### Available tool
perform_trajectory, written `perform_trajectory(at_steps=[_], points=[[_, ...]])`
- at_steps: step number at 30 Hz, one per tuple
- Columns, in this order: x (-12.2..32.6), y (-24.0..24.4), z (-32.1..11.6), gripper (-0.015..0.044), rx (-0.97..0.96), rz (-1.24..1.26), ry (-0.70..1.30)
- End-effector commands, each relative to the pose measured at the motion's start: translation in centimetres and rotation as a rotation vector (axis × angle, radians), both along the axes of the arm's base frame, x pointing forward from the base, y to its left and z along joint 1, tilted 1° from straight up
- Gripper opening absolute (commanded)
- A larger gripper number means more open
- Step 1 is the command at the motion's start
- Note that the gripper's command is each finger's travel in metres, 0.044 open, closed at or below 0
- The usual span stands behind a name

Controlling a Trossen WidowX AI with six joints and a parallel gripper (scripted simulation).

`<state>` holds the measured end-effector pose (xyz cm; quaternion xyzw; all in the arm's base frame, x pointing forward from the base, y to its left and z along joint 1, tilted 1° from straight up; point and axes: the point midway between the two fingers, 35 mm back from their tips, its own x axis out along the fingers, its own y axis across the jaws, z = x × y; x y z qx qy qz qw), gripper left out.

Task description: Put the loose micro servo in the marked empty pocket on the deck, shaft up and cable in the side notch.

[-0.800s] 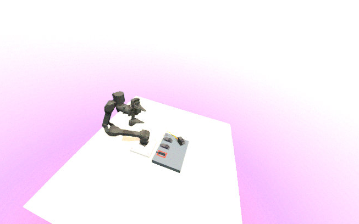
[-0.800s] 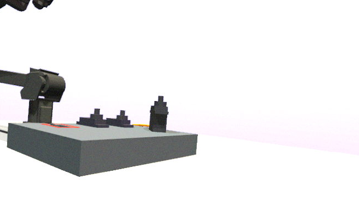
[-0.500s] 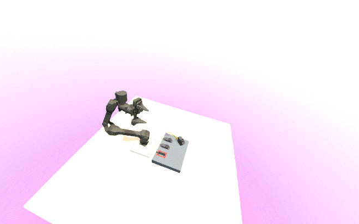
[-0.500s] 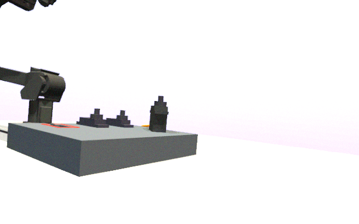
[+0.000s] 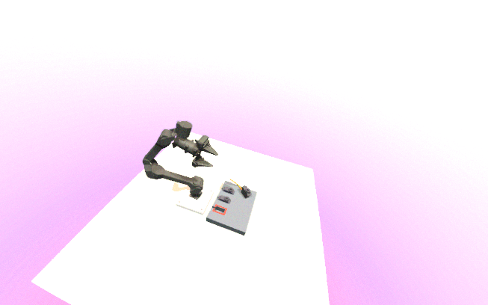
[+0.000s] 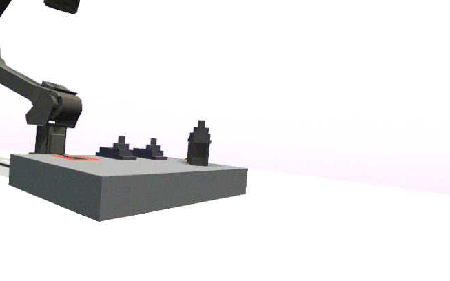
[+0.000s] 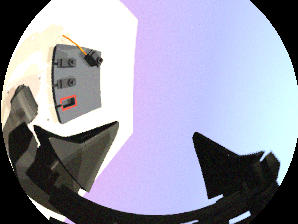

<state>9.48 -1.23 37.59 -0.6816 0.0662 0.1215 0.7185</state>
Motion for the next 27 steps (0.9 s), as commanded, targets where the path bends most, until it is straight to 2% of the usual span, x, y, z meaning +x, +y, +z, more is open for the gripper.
perform_trajectory(at_steps=[1,27], points=[[1.3,1.0,-0.3,0.0440,0.073,-0.008,0.061],[9.7,7.2,-4.5,0.0440,0.602,-0.265,0.497]])
